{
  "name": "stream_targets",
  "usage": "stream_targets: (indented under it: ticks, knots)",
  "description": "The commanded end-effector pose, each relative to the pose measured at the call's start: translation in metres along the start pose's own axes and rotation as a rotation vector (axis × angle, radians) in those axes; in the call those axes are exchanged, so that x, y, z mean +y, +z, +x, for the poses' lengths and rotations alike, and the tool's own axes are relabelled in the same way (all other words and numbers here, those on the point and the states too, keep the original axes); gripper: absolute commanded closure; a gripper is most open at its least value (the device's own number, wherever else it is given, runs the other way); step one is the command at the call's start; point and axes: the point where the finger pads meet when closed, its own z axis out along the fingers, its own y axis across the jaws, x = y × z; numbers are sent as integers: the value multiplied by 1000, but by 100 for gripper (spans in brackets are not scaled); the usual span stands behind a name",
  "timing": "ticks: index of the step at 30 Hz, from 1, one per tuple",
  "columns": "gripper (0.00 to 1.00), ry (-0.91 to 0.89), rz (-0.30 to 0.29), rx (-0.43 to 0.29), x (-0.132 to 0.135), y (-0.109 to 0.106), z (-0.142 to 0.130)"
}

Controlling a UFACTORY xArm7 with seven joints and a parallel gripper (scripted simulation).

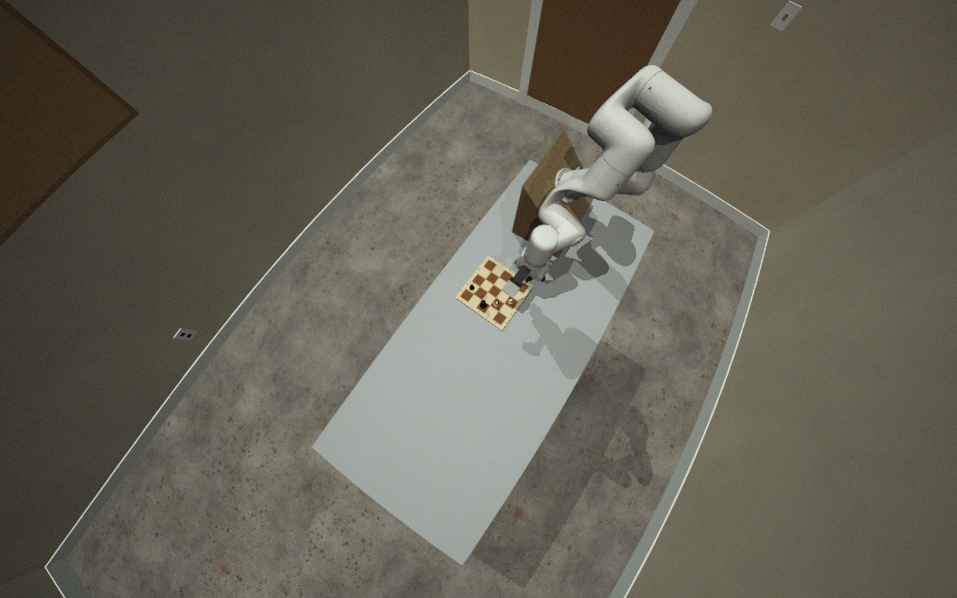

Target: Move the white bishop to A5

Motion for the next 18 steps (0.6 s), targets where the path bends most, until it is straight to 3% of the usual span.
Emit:
stream_targets:
  ticks: [1, 18]
  knots:
    - [100, 0, -1, 3, 1, 19, 2]
    - [100, 0, -1, 3, 1, 79, 2]
